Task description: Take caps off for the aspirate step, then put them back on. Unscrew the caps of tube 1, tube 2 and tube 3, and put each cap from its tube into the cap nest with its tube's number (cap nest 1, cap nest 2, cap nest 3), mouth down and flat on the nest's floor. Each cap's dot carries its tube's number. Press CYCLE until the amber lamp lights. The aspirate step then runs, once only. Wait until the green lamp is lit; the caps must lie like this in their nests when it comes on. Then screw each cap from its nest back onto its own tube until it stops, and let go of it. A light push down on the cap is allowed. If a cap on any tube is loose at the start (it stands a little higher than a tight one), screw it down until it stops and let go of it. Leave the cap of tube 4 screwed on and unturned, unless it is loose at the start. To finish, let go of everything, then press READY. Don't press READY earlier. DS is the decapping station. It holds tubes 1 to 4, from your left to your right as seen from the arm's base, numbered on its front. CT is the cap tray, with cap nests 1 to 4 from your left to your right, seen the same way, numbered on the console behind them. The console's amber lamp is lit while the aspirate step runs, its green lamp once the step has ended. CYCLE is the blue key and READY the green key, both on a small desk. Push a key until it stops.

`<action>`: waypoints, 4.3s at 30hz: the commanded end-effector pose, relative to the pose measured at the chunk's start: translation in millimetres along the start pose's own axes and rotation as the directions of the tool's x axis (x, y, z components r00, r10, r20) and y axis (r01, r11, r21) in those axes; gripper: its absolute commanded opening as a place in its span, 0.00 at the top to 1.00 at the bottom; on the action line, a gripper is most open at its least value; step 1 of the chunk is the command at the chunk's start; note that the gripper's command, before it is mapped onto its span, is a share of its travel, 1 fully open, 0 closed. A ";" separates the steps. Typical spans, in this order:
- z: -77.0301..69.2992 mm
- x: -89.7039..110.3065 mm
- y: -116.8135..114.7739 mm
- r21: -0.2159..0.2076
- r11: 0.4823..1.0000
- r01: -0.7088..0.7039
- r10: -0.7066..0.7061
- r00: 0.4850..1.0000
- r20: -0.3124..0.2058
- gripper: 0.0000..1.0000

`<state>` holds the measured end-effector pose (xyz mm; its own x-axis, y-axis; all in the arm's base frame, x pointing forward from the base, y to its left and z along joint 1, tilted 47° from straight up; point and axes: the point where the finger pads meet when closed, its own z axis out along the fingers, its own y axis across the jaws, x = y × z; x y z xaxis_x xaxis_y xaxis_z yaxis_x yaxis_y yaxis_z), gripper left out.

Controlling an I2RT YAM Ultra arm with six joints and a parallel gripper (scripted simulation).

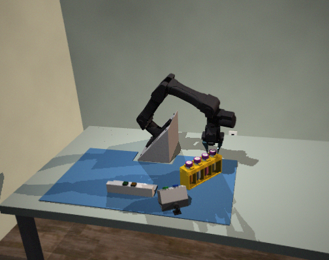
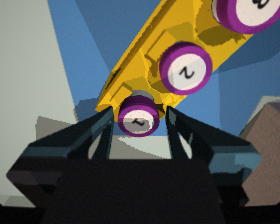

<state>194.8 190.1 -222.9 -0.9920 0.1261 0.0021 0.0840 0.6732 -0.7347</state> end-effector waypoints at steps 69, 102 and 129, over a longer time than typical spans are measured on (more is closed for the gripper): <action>-9.6 -0.8 5.4 0.003 0.495 0.869 -0.868 0.495 0.020 1.00; -10.1 -0.7 5.4 0.020 -0.802 0.596 -0.596 -0.803 -0.001 1.00; -10.1 -0.6 5.3 0.019 -0.953 0.301 -0.302 -0.953 -0.007 0.51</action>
<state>194.9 193.5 -222.1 0.9202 -0.3223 0.2222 -0.3804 -0.6020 0.7021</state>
